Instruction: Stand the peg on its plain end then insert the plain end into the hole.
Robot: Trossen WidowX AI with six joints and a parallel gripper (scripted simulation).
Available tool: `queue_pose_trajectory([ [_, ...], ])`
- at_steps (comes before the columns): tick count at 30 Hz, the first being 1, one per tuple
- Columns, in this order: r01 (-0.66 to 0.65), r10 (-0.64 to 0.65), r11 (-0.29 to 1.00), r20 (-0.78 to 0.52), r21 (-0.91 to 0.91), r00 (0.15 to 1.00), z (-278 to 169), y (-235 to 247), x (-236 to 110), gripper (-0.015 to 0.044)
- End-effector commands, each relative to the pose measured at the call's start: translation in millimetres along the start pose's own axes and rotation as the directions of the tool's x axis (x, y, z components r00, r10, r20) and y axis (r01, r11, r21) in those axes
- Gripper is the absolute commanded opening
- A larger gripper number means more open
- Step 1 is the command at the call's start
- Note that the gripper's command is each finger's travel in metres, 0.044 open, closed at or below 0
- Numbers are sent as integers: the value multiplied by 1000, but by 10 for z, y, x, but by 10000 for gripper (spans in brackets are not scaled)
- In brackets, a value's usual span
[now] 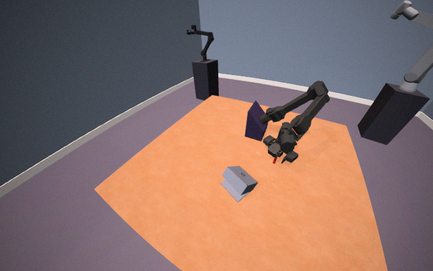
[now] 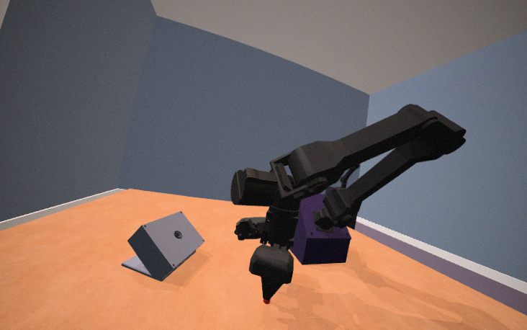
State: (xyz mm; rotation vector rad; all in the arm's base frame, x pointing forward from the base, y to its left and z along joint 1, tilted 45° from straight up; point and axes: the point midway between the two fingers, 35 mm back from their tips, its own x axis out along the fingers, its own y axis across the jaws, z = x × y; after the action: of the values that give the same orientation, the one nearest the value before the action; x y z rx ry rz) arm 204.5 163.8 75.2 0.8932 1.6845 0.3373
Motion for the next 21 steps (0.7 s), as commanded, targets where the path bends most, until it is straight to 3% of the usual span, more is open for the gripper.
queue_pose_trajectory([
  [1,0,0,1000,-1,-3,1000,-3,2,-2,309],
  [12,0,0,1000,-1,-3,1000,-3,2,-2,20],
  [21,1,-1,1000,-1,-3,1000,1,2,-20,0],
])
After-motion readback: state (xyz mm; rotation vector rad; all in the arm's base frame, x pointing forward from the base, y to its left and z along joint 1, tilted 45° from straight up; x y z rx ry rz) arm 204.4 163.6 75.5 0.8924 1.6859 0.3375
